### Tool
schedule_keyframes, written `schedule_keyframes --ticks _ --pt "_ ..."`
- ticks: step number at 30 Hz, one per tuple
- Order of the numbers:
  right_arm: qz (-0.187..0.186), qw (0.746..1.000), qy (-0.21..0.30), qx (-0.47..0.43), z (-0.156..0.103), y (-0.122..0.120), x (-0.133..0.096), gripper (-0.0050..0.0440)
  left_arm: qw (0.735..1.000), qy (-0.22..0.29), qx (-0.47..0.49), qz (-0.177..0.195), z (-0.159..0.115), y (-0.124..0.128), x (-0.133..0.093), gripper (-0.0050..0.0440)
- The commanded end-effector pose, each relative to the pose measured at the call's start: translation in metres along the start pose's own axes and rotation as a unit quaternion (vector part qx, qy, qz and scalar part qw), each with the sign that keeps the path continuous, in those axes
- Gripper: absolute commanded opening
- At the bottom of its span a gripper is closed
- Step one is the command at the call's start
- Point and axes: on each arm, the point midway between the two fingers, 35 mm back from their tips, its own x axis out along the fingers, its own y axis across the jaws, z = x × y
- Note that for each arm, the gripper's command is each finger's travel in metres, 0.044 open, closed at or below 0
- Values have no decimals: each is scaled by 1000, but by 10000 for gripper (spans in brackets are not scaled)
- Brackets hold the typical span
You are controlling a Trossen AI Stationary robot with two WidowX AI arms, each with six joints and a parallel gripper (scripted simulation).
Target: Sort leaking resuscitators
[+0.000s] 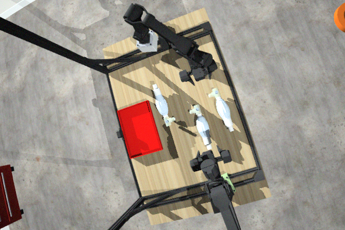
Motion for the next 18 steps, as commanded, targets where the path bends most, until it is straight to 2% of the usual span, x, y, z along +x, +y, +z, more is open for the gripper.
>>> schedule_keyframes --ticks 1,8,14,15,18 --pt "0 1000 0 1 0 0 0 440 1000 1 -5 3 9 14 28 409" --pt "0 1000 0 1 0 0 0 440 1000 -1 -10 7 24 40 94 409" --pt "0 1000 0 1 0 0 0 440 1000 -1 -10 7 24 40 94 409" --pt "0 1000 5 -1 8 -2 5 440 1000 3 -9 2 20 35 86 409" --pt "1 1000 13 -7 34 -13 24 440 1000 3 -9 2 20 35 86 409"
